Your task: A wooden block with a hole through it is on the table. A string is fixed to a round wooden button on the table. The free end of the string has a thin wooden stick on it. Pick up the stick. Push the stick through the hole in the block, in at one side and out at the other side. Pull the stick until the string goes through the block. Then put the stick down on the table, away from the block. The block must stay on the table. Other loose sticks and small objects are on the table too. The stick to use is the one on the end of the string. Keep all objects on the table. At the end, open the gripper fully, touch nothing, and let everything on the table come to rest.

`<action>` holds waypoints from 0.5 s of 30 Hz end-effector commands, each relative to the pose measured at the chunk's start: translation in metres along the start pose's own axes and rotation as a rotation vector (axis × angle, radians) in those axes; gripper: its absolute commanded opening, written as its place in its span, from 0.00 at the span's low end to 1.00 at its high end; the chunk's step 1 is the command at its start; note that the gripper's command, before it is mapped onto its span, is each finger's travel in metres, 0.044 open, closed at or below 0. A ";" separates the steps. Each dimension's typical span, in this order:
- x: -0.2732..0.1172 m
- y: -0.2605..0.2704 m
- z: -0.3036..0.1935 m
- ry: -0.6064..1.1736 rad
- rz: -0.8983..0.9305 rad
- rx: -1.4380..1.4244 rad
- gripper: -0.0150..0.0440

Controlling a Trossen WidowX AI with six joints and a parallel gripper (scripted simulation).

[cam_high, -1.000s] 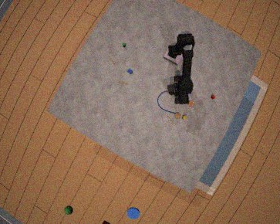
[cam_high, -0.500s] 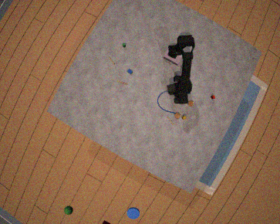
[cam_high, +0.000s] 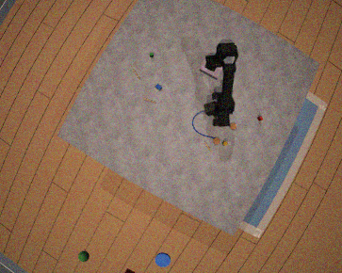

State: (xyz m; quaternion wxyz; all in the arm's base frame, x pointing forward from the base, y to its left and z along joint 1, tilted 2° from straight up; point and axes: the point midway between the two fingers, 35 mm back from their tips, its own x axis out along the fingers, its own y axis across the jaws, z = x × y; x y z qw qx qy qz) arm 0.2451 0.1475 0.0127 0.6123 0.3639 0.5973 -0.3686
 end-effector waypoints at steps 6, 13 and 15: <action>0.003 0.000 -0.003 -0.091 0.000 0.001 0.25; 0.002 0.000 -0.006 -0.091 0.000 0.001 0.25; 0.002 0.000 -0.009 -0.091 0.000 0.001 0.25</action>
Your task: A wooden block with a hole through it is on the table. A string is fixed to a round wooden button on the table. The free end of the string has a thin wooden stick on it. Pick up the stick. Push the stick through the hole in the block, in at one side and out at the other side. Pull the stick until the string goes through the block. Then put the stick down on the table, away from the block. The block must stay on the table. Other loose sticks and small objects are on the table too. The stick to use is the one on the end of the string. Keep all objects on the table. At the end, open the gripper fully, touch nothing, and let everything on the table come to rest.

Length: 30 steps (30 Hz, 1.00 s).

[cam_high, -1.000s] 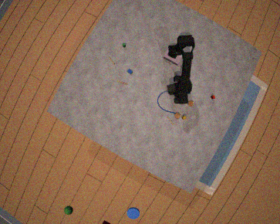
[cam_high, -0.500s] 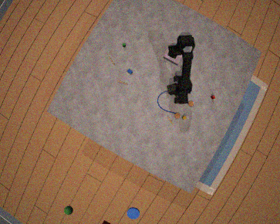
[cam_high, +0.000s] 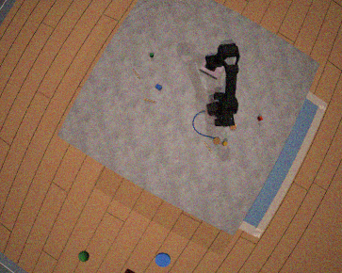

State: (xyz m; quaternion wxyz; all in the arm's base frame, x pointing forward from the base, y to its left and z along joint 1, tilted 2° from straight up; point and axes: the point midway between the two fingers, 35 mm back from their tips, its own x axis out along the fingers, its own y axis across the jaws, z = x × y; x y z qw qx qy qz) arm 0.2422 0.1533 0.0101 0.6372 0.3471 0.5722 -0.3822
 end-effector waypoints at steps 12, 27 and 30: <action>-0.003 0.000 -0.021 -0.006 -0.002 0.004 0.25; -0.005 0.001 -0.041 -0.004 -0.005 0.004 0.25; -0.005 0.001 -0.045 -0.002 -0.006 0.003 0.25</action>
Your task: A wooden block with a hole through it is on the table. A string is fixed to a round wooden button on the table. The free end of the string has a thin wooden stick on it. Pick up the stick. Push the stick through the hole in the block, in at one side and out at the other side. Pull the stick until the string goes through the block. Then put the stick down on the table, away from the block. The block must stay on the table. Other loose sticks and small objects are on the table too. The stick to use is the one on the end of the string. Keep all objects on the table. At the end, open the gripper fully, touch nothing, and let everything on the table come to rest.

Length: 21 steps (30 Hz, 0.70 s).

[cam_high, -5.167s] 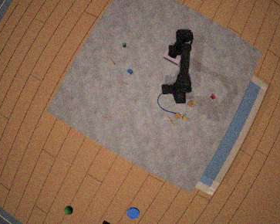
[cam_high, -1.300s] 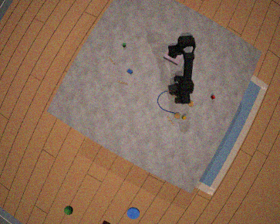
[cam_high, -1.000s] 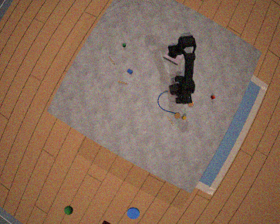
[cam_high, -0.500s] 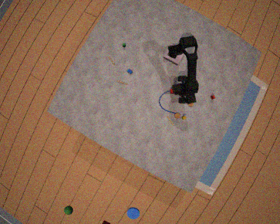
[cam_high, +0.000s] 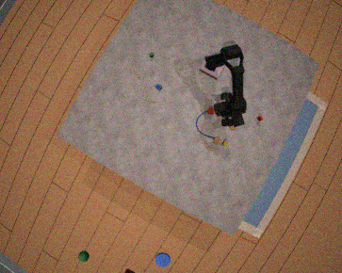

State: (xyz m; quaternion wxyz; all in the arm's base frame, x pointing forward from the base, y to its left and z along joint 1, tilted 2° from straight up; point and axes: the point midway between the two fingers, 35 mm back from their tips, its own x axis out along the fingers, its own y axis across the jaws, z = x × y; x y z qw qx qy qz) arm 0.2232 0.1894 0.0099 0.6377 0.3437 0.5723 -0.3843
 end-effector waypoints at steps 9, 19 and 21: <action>-0.002 0.000 -0.015 0.004 0.000 0.005 0.25; -0.003 0.000 -0.026 0.004 0.001 0.005 0.25; -0.003 0.000 -0.028 0.004 0.002 0.005 0.25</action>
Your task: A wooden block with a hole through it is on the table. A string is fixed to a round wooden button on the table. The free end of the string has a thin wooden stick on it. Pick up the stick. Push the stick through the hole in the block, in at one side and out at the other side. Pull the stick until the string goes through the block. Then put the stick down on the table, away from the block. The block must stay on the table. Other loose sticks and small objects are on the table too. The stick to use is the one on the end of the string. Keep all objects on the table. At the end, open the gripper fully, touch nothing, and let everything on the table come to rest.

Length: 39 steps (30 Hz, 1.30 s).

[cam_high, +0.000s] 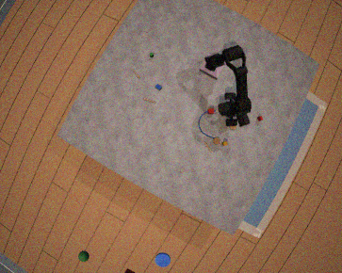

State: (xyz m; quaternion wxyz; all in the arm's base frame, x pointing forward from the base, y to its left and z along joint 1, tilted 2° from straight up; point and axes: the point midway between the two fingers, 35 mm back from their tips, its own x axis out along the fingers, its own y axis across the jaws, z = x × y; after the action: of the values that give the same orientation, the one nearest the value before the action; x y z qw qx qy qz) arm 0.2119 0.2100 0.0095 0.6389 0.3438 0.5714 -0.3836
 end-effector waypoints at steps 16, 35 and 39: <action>-0.003 0.001 -0.022 0.008 0.003 0.008 0.25; 0.005 0.000 -0.034 0.000 0.003 -0.005 0.30; 0.005 0.000 -0.034 0.000 0.003 -0.005 0.48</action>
State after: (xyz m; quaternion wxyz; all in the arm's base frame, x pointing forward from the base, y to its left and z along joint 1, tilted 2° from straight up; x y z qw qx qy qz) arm 0.1968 0.2396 0.0003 0.6411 0.3444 0.5708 -0.3802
